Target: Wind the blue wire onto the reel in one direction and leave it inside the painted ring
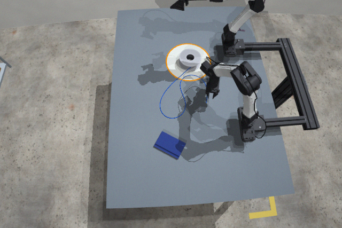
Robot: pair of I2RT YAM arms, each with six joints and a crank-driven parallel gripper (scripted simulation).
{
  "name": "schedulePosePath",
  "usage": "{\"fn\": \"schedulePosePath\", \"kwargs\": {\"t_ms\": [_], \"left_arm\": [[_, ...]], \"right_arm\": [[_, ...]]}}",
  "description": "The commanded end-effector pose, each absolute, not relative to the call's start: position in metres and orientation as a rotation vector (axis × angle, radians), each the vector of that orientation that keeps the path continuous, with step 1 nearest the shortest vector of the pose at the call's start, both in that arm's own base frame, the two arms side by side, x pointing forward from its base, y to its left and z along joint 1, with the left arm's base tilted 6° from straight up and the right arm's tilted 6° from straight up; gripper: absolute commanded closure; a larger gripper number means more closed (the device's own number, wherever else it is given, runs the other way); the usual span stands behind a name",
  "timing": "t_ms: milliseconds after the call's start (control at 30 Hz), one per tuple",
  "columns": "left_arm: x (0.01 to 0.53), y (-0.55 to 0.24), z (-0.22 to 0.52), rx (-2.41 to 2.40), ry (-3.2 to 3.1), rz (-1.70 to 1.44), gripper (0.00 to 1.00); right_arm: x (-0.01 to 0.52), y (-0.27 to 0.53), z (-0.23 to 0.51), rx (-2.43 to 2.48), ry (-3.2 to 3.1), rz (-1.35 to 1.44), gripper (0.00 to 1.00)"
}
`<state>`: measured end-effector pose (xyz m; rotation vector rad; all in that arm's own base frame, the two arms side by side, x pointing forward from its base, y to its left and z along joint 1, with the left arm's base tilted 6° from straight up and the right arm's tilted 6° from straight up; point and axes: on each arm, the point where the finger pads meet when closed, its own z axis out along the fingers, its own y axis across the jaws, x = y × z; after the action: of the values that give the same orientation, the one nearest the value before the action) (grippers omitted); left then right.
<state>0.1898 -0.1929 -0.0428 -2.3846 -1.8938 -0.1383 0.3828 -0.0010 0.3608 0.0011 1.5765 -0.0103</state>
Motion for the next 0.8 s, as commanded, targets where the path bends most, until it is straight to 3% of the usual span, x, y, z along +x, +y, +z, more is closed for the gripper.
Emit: {"fn": "schedulePosePath", "kwargs": {"t_ms": [0, 767], "left_arm": [[0.209, -0.216, -0.043, -2.450, -1.936, -0.148, 0.70], [0.223, -0.222, -0.098, -2.450, -1.936, -0.148, 0.70]], "right_arm": [[0.382, 0.000, 0.360, 0.000, 1.571, 0.000, 0.00], [0.382, 0.000, 0.360, 0.000, 1.571, 0.000, 0.00]]}}
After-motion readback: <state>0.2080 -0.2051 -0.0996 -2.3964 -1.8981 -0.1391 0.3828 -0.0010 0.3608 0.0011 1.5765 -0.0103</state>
